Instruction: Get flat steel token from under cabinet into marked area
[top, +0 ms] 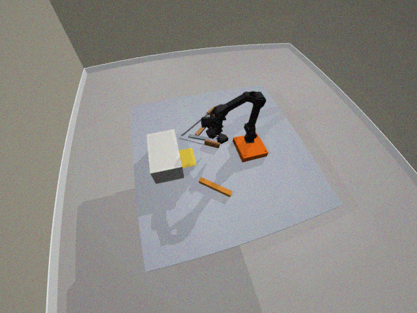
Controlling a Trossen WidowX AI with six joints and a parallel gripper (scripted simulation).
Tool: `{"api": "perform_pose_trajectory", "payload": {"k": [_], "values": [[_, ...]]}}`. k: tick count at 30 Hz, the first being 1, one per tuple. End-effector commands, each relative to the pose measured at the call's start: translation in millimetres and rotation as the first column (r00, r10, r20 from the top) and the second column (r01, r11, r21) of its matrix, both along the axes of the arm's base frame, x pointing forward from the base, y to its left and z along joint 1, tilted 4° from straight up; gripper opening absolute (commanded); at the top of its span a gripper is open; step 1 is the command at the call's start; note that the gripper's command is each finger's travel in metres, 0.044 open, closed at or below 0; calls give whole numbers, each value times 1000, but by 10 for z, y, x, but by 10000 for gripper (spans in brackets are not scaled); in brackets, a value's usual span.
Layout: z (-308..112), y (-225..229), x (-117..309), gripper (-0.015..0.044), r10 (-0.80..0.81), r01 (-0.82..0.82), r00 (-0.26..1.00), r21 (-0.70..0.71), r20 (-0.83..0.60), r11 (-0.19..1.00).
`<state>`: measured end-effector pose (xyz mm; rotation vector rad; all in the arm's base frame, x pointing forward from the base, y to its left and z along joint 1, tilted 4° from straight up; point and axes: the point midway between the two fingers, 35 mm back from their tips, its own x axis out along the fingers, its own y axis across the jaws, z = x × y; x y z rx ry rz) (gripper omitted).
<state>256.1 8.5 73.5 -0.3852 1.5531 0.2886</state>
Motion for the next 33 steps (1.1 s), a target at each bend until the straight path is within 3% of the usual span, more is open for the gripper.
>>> {"api": "perform_pose_trajectory", "payload": {"k": [1, 33], "values": [[3, -4, 0, 270, -37, 37, 999, -3, 2, 999], [3, -1, 0, 270, -285, 285, 958, 0, 18, 958]]}}
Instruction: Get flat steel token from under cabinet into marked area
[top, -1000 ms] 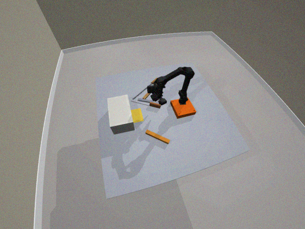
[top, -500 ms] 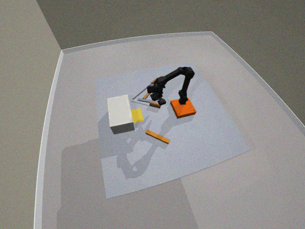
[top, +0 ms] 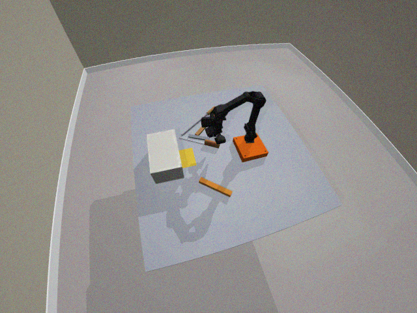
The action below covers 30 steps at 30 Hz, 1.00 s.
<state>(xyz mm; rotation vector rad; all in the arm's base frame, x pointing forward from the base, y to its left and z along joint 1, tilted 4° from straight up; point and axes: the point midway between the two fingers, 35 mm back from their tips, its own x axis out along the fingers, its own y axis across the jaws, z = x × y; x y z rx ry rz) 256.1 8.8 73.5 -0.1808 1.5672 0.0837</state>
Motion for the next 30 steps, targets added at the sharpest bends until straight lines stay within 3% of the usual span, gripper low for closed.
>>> {"api": "perform_pose_trajectory", "payload": {"k": [1, 30], "values": [[3, -4, 0, 270, -37, 37, 999, -3, 2, 999], [3, -1, 0, 270, -263, 263, 965, 0, 16, 965]]}}
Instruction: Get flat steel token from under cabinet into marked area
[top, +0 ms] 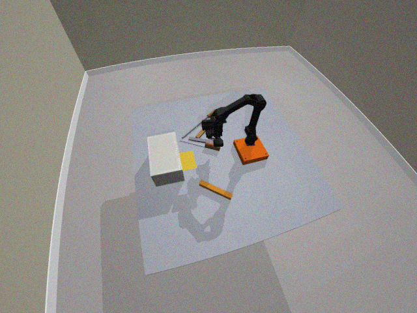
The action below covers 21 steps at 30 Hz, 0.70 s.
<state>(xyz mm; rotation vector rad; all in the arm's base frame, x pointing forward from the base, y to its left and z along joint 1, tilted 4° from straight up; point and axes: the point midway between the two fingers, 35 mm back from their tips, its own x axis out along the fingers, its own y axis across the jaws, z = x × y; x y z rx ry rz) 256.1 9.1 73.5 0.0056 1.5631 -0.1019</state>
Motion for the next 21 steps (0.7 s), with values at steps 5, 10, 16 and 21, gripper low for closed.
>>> {"api": "perform_pose_trajectory", "payload": {"k": [5, 10, 16, 21], "values": [[2, -3, 0, 270, -69, 69, 998, -3, 4, 998], [2, -3, 0, 270, -108, 108, 994, -3, 6, 994], [2, -2, 0, 270, -155, 155, 988, -2, 9, 988], [2, -2, 0, 270, -194, 194, 981, -2, 12, 981]]}}
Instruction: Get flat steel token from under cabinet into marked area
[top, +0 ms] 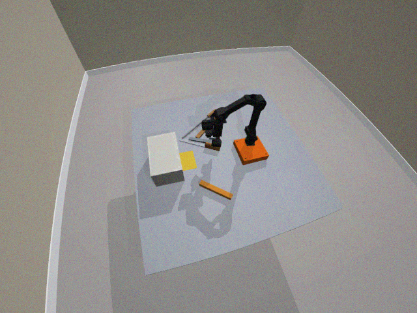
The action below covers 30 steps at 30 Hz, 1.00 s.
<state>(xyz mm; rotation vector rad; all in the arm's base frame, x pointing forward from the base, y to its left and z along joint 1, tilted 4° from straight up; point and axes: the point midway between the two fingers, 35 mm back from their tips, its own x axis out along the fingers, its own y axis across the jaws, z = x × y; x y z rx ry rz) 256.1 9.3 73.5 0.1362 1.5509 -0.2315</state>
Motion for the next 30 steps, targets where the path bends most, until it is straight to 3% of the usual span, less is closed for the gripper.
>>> {"api": "perform_pose_trajectory", "payload": {"k": [1, 30], "values": [[2, -4, 0, 270, -37, 37, 999, -3, 2, 999], [-245, -62, 18, 270, -174, 174, 985, -2, 11, 985]]}}
